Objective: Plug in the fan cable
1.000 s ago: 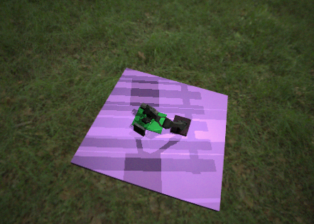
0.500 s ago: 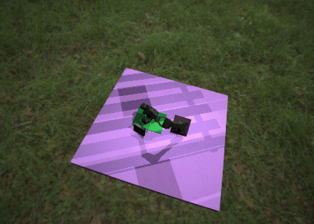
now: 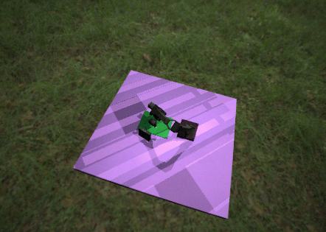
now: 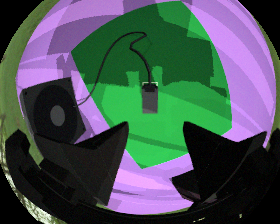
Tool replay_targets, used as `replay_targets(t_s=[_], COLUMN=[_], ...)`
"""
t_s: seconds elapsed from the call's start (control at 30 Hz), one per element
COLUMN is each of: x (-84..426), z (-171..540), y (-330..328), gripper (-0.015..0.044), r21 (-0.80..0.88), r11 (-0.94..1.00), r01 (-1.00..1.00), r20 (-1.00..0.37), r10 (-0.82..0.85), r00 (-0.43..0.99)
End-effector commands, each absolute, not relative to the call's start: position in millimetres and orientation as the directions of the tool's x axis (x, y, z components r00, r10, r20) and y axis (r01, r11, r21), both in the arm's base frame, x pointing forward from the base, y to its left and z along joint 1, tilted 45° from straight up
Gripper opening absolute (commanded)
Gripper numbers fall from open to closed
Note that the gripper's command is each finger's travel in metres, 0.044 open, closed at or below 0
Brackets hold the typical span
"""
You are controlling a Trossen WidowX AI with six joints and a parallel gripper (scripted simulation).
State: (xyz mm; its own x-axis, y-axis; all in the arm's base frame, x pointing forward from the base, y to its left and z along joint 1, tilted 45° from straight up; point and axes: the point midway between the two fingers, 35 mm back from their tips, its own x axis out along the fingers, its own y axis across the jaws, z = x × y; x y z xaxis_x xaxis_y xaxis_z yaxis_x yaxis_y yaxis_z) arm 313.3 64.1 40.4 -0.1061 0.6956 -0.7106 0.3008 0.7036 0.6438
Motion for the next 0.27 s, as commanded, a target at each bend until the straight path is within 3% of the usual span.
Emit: replay_targets(t_s=[0.0,0.23], x=[274.1,207.1], z=[42.0,37.6], y=[52.0,44.9], gripper=[0.026,0.026], r21=[0.638,0.638], r11=[0.706,0.705], r01=[0.308,0.311], r20=[-0.713,-0.711], r10=[0.692,0.694], r00=[-0.111,-0.115])
